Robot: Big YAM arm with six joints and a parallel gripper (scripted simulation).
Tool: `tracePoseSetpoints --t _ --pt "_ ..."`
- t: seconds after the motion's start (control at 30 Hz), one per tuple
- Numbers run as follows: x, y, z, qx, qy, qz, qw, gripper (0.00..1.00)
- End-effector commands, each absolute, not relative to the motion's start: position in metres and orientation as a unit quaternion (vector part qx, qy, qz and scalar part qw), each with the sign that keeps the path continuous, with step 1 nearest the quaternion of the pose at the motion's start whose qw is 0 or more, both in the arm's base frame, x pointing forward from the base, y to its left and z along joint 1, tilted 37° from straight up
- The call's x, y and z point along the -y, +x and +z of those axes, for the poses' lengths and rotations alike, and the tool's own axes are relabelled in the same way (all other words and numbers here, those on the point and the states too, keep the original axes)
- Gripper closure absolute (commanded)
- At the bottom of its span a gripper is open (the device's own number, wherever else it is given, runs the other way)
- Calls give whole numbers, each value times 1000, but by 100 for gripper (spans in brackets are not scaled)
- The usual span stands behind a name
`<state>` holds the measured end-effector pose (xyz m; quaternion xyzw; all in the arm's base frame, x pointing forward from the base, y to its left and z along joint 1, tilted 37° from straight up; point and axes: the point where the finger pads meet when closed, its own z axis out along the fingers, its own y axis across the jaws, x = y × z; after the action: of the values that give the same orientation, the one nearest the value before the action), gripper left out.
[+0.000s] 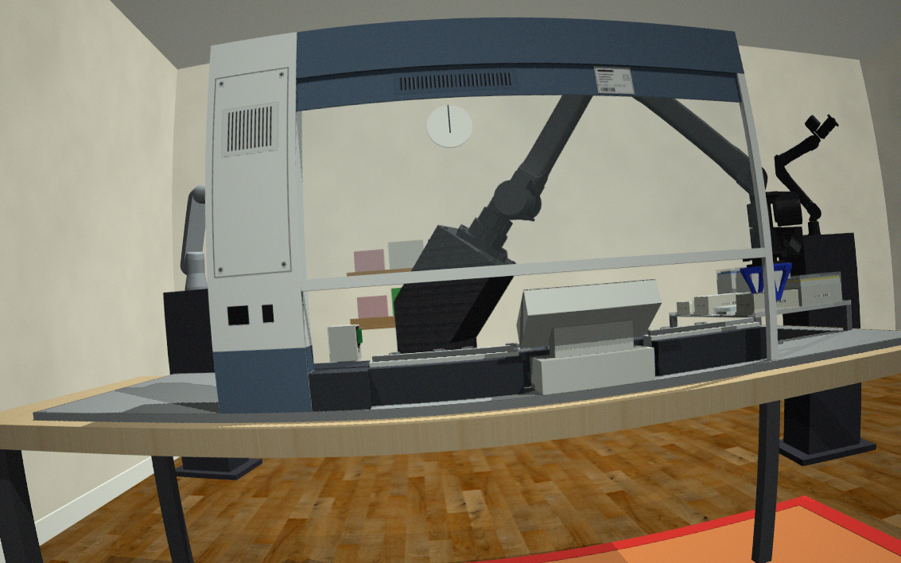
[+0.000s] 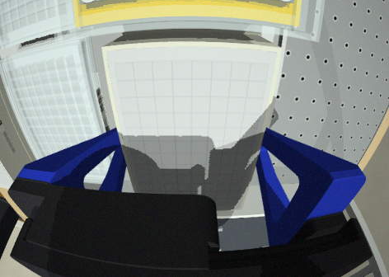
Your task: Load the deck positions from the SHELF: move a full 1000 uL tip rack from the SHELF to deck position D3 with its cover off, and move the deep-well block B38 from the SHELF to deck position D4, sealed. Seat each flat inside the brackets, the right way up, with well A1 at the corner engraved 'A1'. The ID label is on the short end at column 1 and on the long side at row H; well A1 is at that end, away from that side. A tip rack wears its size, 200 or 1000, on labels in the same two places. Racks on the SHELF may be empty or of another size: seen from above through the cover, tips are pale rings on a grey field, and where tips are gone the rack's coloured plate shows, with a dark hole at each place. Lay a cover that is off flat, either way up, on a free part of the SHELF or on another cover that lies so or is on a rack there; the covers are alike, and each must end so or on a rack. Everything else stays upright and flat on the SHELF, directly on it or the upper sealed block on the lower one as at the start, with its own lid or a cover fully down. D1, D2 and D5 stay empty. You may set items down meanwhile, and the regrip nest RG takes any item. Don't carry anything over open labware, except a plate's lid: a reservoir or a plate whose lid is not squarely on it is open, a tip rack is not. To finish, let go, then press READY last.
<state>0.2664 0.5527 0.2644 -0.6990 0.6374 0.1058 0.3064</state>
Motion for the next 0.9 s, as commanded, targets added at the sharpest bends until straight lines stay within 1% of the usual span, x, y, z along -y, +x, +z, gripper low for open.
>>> tracePoseSetpoints --t 0.0,0.33,0.4,0.73,0.8,0.83,0.87 --pt "-558 262 261 -638 -700 108 304 100" --pt "-558 262 261 -638 -700 108 304 100" --pt "-548 258 287 -634 -696 112 318 100" --pt "-539 257 309 -632 -694 113 326 100" --pt "-539 257 309 -632 -694 113 326 100" --pt "-545 260 284 -638 -699 107 305 100" --pt "-544 260 286 -638 -699 107 305 100"
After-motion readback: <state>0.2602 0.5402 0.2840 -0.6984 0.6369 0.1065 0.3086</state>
